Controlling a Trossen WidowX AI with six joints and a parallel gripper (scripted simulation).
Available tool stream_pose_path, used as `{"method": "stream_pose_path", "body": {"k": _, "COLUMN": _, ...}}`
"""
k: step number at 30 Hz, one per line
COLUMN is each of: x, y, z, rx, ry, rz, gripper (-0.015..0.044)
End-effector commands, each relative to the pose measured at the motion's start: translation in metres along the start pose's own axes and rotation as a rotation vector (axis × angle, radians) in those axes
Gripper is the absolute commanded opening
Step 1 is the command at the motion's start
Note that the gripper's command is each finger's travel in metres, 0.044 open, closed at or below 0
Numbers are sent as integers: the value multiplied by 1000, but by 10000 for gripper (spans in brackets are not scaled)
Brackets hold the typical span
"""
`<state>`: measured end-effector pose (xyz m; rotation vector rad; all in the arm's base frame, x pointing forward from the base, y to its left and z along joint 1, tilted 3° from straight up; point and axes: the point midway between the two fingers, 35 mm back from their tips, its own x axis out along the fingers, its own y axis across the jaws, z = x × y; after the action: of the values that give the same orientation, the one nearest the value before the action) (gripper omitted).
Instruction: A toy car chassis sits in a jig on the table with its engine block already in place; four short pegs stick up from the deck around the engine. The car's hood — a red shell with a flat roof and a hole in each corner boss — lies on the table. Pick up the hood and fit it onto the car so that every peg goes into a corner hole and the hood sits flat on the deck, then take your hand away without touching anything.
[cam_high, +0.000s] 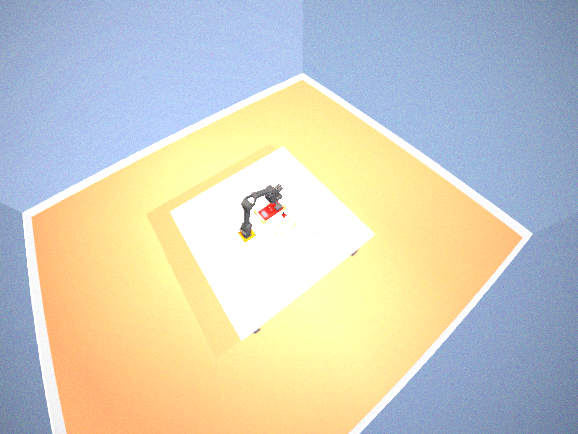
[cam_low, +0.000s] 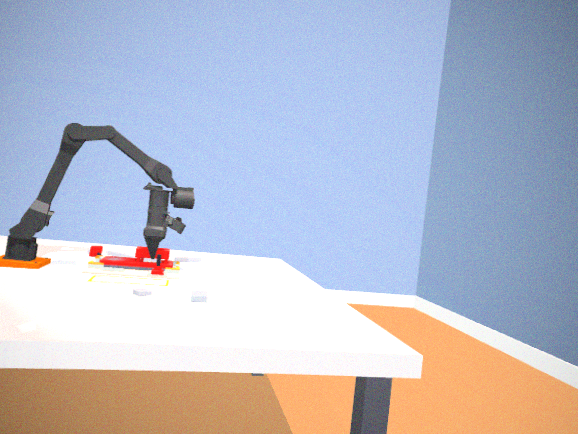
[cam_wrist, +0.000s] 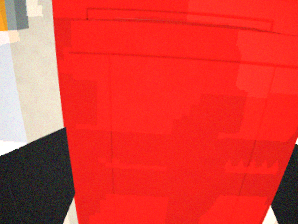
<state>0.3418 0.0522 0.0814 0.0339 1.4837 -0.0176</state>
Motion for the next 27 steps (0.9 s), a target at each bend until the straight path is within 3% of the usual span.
{"method": "stream_pose_path", "body": {"k": 1, "x": 2, "y": 1, "z": -1, "rx": 1, "ry": 7, "rz": 2, "gripper": 0}}
{"method": "stream_pose_path", "body": {"k": 17, "x": 1, "y": 0, "z": 0, "rx": -1, "ry": 1, "rz": 0, "gripper": 0}}
{"method": "stream_pose_path", "body": {"k": 27, "x": 1, "y": 0, "z": 0, "rx": -1, "ry": 1, "rz": 0, "gripper": 263}}
